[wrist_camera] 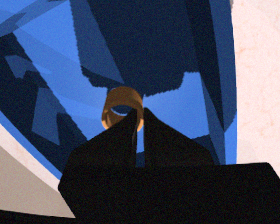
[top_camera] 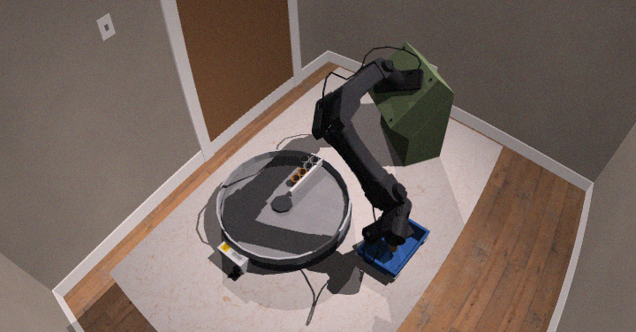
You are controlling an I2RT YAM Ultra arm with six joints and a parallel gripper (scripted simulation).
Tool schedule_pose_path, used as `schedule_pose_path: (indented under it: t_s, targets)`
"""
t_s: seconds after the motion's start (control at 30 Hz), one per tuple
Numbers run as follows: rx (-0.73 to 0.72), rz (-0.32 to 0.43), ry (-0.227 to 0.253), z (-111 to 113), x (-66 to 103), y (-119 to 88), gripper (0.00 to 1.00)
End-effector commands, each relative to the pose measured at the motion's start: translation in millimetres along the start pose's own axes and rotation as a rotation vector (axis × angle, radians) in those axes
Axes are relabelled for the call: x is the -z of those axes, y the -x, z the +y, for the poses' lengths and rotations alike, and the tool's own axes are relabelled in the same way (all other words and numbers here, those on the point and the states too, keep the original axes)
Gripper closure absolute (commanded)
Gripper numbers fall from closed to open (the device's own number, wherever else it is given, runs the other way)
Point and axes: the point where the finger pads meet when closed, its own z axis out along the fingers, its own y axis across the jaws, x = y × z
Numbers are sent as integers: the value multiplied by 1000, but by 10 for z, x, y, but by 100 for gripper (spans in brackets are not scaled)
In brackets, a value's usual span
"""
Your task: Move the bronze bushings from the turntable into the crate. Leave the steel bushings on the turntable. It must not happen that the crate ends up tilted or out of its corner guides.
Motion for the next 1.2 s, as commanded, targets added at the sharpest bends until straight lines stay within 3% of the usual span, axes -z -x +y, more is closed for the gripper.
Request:
schedule_pose_path:
  t_s: [0.0, 1.17]
  targets:
    - [-3, -29, 42, 165, 199, 147, 100]
    - [-7, -31, 48, 156, 180, 129, 100]
